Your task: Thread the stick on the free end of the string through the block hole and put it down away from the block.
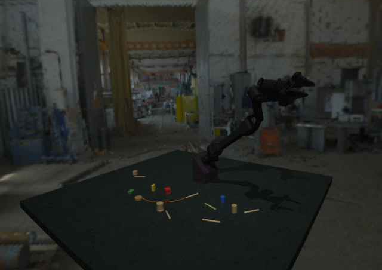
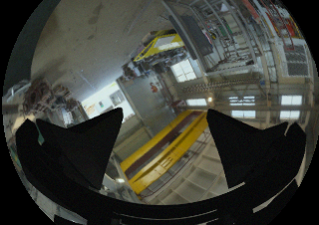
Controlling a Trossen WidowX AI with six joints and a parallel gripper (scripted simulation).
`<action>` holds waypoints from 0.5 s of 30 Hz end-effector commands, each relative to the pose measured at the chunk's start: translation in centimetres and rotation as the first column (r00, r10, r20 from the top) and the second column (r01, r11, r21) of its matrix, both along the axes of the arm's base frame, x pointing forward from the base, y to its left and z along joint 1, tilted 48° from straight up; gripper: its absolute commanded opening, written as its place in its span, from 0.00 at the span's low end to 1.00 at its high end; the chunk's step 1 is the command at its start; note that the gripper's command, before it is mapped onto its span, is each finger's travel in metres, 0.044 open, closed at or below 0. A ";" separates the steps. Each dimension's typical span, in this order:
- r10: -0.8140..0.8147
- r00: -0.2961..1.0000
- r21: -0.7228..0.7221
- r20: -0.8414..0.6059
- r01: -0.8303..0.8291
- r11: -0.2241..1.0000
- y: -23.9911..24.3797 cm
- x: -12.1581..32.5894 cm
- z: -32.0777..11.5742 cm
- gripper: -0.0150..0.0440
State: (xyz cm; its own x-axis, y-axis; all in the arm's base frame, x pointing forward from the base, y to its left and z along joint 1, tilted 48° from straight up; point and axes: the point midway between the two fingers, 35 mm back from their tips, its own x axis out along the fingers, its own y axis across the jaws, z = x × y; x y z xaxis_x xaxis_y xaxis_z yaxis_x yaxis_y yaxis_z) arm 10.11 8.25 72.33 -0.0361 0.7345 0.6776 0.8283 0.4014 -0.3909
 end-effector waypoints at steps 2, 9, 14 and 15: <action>0.000 1.000 0.000 0.000 0.000 1.000 0.0 0.0 0.0 1.00; -0.017 0.990 0.084 -0.141 0.029 0.996 -1.3 6.3 -0.6 1.00; -0.075 0.945 0.105 -0.318 0.114 0.988 -2.9 13.7 -2.7 1.00; -0.086 0.932 0.106 -0.351 0.131 0.986 -3.2 15.1 -3.2 1.00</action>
State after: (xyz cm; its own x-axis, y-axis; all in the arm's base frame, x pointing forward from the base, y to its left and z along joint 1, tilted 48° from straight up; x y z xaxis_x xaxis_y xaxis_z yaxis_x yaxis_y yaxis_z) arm 19.69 6.19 71.05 0.1689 0.6594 0.7326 0.7503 0.3960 -0.5294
